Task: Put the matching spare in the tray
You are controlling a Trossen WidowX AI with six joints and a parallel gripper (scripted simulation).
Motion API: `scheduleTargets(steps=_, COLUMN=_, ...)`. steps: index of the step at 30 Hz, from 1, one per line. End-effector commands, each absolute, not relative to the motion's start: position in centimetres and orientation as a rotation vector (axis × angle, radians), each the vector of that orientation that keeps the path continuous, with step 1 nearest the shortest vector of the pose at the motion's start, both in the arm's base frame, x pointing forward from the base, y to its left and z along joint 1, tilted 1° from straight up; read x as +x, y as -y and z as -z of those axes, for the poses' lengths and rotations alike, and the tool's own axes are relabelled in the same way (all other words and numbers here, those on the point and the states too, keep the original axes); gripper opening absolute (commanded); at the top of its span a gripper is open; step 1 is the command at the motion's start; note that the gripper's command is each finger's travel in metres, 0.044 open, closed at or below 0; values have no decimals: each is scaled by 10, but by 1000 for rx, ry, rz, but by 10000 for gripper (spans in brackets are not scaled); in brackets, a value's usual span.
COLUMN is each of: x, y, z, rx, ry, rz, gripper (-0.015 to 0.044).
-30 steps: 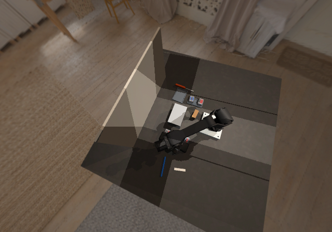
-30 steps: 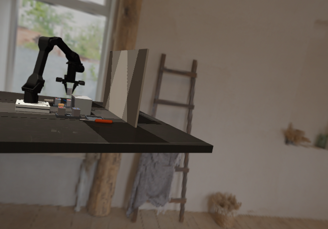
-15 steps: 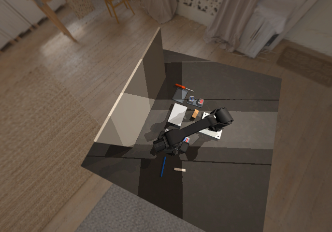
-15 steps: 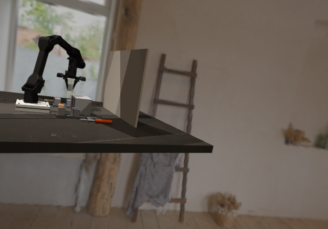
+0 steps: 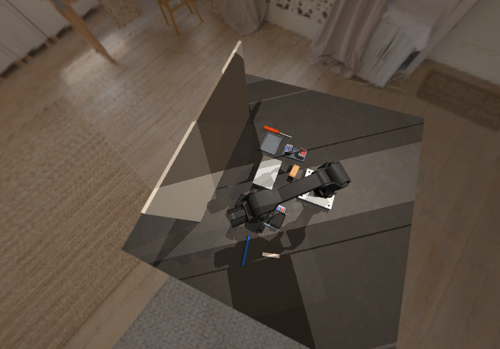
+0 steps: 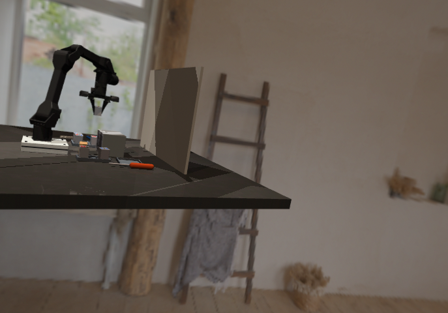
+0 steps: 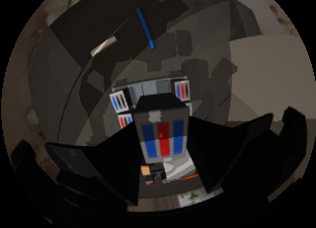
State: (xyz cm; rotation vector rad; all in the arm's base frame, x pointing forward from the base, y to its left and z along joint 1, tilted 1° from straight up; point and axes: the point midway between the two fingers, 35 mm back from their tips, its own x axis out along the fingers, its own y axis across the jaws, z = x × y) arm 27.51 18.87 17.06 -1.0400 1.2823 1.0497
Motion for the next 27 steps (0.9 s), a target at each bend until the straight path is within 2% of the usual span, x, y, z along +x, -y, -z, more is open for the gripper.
scheduleTargets(steps=1, x=286, y=-175, z=-174, rx=-1038, ry=-1282, rz=-1045, gripper=0)
scheduleTargets(steps=27, x=352, y=-31, z=-174, rx=-1041, ry=-1297, rz=-998, gripper=0)
